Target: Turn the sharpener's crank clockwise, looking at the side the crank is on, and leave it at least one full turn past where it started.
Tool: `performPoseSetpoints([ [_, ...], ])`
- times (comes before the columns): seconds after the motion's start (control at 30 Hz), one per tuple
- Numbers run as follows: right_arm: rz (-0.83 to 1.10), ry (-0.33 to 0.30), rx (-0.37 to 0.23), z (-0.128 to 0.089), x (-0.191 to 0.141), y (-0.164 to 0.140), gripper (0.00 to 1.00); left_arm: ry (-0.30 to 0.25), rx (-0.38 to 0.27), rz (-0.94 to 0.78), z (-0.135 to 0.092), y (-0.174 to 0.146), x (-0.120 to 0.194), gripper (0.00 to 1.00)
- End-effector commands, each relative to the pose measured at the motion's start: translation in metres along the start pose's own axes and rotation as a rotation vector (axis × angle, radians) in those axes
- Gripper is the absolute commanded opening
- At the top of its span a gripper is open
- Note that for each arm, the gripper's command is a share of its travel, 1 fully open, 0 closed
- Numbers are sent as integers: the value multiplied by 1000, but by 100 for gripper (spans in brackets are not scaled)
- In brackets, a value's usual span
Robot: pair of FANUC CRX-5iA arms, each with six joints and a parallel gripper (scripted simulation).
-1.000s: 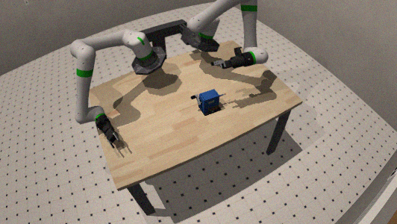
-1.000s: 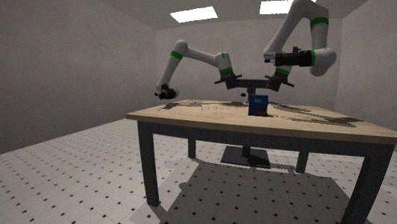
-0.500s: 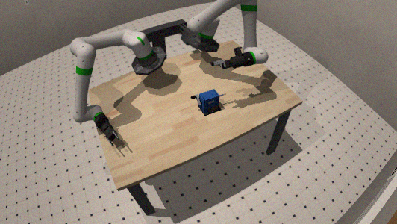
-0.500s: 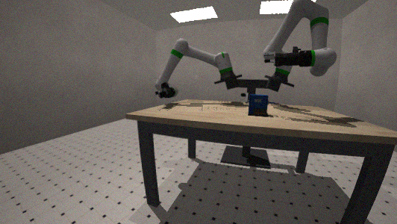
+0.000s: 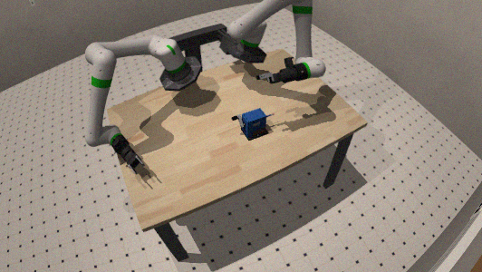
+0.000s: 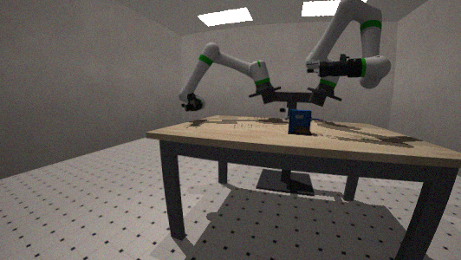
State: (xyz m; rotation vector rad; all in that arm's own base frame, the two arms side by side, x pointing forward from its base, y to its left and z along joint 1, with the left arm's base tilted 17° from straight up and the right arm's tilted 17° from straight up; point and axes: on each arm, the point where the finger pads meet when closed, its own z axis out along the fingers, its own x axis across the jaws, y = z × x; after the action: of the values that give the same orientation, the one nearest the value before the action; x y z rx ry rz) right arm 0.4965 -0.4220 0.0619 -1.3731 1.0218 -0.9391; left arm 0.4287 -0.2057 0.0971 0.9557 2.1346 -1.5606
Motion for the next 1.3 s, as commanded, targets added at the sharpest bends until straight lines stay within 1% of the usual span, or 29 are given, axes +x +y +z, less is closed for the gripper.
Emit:
performPoseSetpoints([
  [0.0,-22,-11,-11,-3,-2,-4,100,0,0,1,0,0,-1,100],
  [0.23,-64,-34,-37,-9,-7,-9,100,0,0,1,0,0,-1,100],
  [0.7,-204,-109,-126,-32,-23,-26,100,0,0,1,0,0,-1,100],
  [0.77,-204,-109,-126,-32,-23,-26,100,0,0,1,0,0,-1,100],
  [1.27,-384,-204,-252,-71,-40,-47,100,0,0,1,0,0,-1,100],
])
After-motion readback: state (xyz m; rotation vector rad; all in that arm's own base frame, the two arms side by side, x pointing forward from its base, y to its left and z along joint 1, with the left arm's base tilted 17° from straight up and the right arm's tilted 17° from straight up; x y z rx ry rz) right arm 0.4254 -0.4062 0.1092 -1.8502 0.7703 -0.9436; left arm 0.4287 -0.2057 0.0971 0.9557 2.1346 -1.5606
